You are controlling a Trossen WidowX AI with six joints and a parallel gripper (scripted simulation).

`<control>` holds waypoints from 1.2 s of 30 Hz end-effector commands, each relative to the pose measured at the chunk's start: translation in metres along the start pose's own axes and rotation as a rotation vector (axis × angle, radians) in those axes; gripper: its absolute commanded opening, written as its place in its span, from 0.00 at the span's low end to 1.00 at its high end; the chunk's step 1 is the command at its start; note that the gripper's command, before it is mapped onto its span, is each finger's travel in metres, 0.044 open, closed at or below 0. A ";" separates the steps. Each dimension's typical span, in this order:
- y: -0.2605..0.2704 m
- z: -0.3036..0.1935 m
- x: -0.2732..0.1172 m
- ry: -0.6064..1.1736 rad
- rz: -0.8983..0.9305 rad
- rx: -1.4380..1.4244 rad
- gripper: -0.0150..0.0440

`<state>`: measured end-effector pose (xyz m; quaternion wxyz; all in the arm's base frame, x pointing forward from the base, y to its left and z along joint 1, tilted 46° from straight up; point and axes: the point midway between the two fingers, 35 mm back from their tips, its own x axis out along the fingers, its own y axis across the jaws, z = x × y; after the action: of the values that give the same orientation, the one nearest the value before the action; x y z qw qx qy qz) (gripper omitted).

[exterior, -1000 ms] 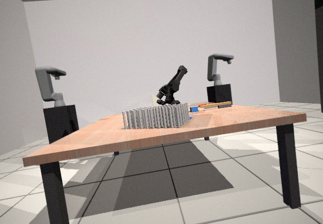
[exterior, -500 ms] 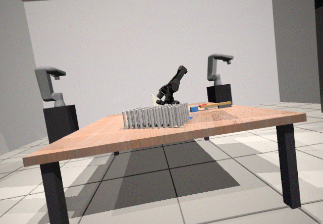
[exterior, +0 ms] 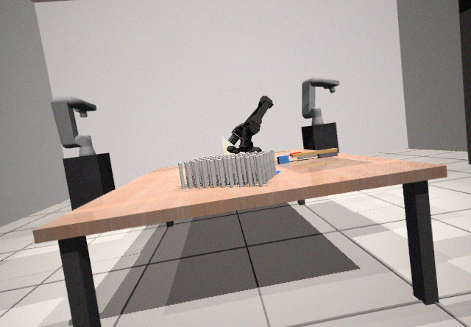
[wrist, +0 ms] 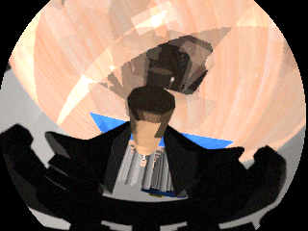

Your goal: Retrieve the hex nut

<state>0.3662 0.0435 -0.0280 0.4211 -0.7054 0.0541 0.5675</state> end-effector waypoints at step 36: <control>-0.001 -0.025 0.009 0.004 -0.005 -0.003 0.25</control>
<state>0.3860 0.0332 -0.0359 0.4212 -0.7058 0.0541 0.5670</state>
